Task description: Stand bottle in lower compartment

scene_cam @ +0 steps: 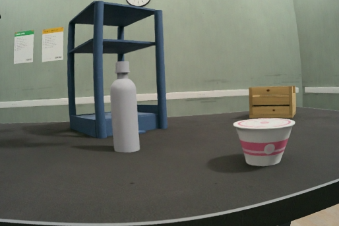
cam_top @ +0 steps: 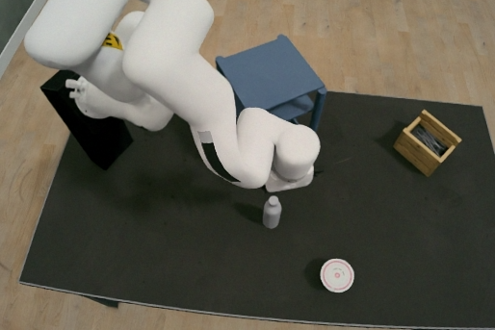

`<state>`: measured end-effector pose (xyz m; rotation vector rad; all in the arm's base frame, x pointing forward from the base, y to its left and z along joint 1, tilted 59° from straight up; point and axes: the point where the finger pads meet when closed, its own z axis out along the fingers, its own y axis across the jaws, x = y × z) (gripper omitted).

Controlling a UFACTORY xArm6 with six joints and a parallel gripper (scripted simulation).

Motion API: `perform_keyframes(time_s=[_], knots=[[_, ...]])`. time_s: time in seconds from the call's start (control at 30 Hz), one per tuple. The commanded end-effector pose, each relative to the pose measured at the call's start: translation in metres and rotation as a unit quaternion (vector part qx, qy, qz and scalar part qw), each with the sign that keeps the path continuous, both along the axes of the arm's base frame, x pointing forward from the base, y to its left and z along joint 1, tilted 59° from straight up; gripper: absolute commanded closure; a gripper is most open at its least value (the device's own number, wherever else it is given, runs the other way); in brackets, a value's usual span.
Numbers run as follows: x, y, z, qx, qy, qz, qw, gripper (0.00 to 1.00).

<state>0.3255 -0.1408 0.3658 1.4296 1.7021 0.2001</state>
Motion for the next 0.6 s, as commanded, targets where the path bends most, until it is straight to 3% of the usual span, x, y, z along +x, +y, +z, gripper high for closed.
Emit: perform_keyframes(time_s=[0.0, 0.57], knots=[[0.0002, 0.0006, -0.0016, -0.019, 0.004, -0.002, 1.0, 0.0], [0.0002, 0.0015, -0.0098, -0.066, 0.019, 0.002, 0.998, 0.0]])
